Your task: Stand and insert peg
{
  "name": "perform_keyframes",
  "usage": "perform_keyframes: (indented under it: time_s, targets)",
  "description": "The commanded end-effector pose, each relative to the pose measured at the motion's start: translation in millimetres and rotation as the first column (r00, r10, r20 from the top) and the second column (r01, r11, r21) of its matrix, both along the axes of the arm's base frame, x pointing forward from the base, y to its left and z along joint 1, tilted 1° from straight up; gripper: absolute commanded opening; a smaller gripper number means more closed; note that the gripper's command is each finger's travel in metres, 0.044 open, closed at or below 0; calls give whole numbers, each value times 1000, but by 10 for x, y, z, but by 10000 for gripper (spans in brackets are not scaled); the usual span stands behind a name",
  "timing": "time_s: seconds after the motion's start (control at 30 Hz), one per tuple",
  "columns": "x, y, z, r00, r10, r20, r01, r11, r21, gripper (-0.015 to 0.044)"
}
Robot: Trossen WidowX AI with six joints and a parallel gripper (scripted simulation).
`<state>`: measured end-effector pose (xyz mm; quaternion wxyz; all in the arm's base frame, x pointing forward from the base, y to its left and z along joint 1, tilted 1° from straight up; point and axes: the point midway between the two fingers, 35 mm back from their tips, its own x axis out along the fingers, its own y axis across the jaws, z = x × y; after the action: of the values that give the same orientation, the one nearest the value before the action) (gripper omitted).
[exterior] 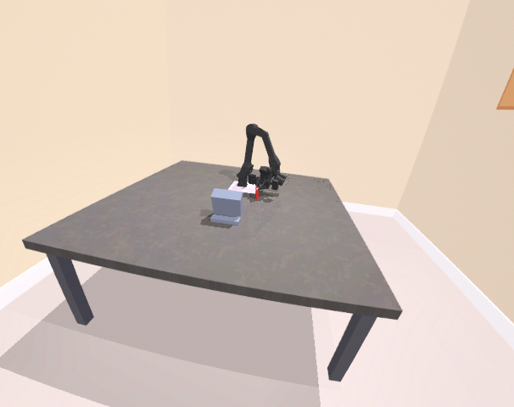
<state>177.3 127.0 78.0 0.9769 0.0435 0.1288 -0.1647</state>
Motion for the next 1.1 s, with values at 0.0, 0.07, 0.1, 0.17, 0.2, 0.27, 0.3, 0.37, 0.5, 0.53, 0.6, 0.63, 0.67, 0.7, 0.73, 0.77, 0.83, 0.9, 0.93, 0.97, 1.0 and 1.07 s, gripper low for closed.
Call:
perform_keyframes:
  time_s: [0.0,0.07,0.1,0.17,0.2,0.27,0.3,0.37,0.5,0.53,0.6,0.63,0.67,0.7,0.73,0.77,0.83,0.9,0.93,0.97,1.0,1.07]
  targets:
    - [-11,4,-3,1000,0,0,0,1000,0,49]
    - [-14,5,-4,1000,0,1,0,1000,0,49]
    - [-16,5,-5,1000,0,1,0,1000,1,49]
    - [-20,7,-6,1000,0,2,0,1000,1,49]
    - [-22,7,-8,1000,0,2,0,1000,1,49]
    - [-26,9,-10,1000,0,4,0,1000,2,49]
    - [-28,10,-12,1000,0,4,0,1000,3,49]
    - [-32,12,-15,1000,0,5,0,1000,4,49]
    - [-40,16,-22,1000,-1,8,1,1000,6,49]
    - [-42,17,-23,1000,-1,9,1,1000,7,49]
    - [-46,18,-24,1000,-1,10,1,1000,8,49]
    - [-47,19,-25,1000,-1,11,1,1000,8,49]
    - [-49,20,-25,1000,-1,11,1,1000,9,49]
    - [-51,20,-26,1000,-1,12,1,1000,9,49]
    - [-52,21,-26,1000,-1,13,1,1000,10,49]
    - [-54,22,-27,1000,-2,14,1,1000,10,49]
    - [-57,23,-27,1000,-2,15,2,1000,11,49]
    - [-60,24,-28,1000,-2,17,2,1000,12,49]
    - [-62,25,-28,1000,-2,17,2,1000,12,49]
    - [-63,26,-28,1000,-2,18,2,1000,13,49]
    - [-65,27,-29,1000,-2,19,2,1000,13,49]
    - [-68,28,-29,1000,-2,21,2,1000,14,49]
